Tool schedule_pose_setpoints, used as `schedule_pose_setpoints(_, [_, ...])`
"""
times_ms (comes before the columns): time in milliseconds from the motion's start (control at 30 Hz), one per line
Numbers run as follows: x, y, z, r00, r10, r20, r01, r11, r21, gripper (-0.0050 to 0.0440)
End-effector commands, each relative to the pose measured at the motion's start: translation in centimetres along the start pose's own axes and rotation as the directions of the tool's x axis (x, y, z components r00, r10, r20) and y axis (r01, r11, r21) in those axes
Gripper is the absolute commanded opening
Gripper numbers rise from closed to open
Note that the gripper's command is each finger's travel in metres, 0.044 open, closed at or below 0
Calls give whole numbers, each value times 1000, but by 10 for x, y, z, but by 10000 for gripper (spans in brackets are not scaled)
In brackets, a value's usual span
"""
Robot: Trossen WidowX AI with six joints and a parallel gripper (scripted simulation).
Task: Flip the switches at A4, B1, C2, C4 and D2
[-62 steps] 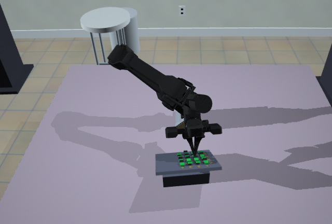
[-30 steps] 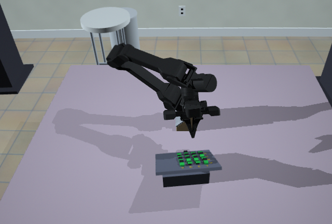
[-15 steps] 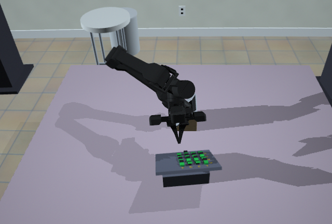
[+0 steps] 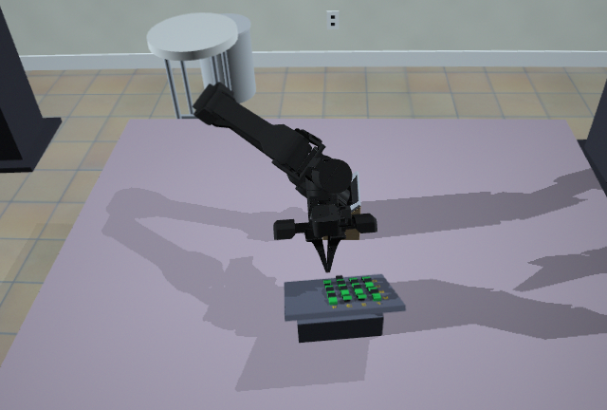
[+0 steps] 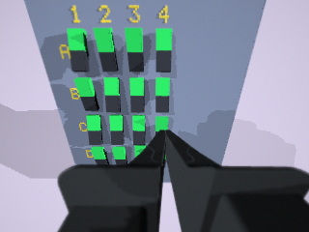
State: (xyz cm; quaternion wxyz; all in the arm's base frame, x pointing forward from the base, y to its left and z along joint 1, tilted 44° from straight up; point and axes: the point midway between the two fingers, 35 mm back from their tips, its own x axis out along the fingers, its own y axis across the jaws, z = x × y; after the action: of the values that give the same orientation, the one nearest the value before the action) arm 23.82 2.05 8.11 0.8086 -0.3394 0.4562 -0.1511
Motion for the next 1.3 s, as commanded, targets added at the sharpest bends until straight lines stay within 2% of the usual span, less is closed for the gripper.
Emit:
schedule_pose_setpoints(0, [4, 1, -4, 1000, 1, -10, -1, 1000, -8, 0])
schedule_pose_setpoints(500, [23, 1, -3, 1000, 1, -10, -1, 1000, -7, 0])
schedule_pose_setpoints(1267, [25, 1, -3, 1000, 1, -10, -1, 1000, -8, 0])
